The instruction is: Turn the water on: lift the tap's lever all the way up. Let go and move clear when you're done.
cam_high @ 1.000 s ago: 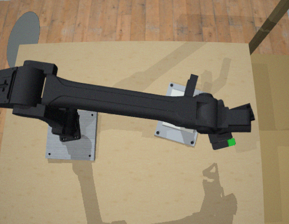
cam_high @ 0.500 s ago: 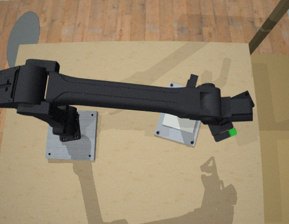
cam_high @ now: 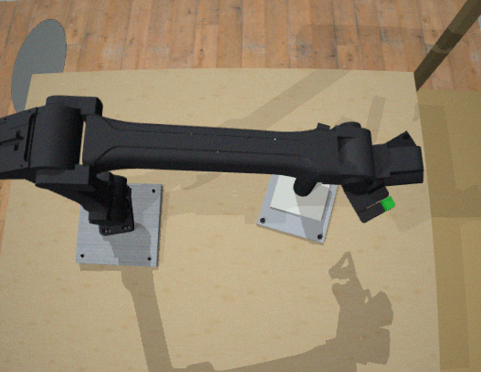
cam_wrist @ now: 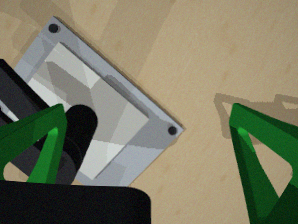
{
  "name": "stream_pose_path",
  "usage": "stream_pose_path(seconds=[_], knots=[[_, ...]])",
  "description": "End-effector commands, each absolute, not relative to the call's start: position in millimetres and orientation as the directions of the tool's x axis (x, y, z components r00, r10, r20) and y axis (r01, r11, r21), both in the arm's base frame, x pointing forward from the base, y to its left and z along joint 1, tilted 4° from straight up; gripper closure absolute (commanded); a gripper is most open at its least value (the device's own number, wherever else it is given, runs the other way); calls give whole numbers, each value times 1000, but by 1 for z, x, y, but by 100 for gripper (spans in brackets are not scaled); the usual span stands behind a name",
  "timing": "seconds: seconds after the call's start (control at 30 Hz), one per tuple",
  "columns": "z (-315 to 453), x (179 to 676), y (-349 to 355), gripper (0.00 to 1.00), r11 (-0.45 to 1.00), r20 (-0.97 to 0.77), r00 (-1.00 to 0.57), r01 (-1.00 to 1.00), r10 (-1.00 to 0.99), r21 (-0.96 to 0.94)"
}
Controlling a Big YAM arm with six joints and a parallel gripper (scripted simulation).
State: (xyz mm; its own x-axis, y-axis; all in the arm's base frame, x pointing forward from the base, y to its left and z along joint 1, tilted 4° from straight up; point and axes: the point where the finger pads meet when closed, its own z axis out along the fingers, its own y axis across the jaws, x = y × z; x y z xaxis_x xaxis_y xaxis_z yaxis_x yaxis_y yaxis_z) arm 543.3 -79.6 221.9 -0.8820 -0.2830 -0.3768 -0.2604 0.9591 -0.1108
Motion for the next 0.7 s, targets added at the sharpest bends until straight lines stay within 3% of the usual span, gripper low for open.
stream_pose_path(seconds=[0.0,0.2,0.23,0.43,0.47,0.63,0.67], knots=[[242,559,-61,0,919,-354,-848,-367,-395,-146],[242,559,-61,0,919,-354,-848,-367,-395,-146],[242,556,-39,0,873,-300,-820,-462,-488,-156],[242,556,-39,0,873,-300,-820,-462,-488,-156],[242,551,-19,0,821,-249,-783,-548,-570,-159],[242,551,-19,0,821,-249,-783,-548,-570,-159],[242,547,-2,0,767,-203,-740,-622,-641,-157]])
